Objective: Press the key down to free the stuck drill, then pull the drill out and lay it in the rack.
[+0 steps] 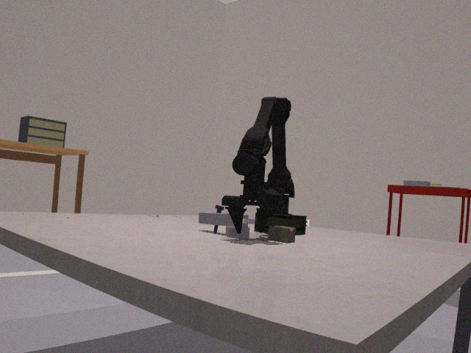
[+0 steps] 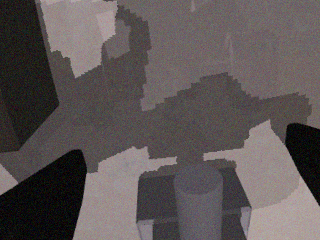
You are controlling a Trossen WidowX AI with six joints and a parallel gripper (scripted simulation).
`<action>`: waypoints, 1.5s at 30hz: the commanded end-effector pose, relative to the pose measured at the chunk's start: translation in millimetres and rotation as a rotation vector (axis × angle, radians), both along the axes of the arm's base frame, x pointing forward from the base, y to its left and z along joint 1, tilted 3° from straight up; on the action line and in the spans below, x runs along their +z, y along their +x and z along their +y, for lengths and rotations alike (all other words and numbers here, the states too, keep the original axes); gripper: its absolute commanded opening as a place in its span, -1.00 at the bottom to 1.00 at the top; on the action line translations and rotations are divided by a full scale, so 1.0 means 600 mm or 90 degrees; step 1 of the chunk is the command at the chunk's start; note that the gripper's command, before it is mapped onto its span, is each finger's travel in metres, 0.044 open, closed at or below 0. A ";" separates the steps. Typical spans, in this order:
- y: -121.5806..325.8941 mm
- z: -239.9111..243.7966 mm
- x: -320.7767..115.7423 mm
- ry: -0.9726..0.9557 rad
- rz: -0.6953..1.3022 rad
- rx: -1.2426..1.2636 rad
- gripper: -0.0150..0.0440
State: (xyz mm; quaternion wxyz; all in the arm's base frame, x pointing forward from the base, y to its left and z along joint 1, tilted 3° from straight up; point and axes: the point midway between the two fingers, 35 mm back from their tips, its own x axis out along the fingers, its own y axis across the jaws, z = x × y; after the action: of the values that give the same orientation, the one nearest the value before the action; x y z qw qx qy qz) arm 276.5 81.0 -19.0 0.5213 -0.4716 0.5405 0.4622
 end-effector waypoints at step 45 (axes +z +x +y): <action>0.007 0.050 0.002 0.001 0.001 0.002 -0.49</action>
State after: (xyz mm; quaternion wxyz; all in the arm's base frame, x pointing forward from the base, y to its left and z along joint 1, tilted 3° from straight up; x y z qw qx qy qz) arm 279.6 104.0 -18.0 0.5196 -0.4729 0.5404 0.4630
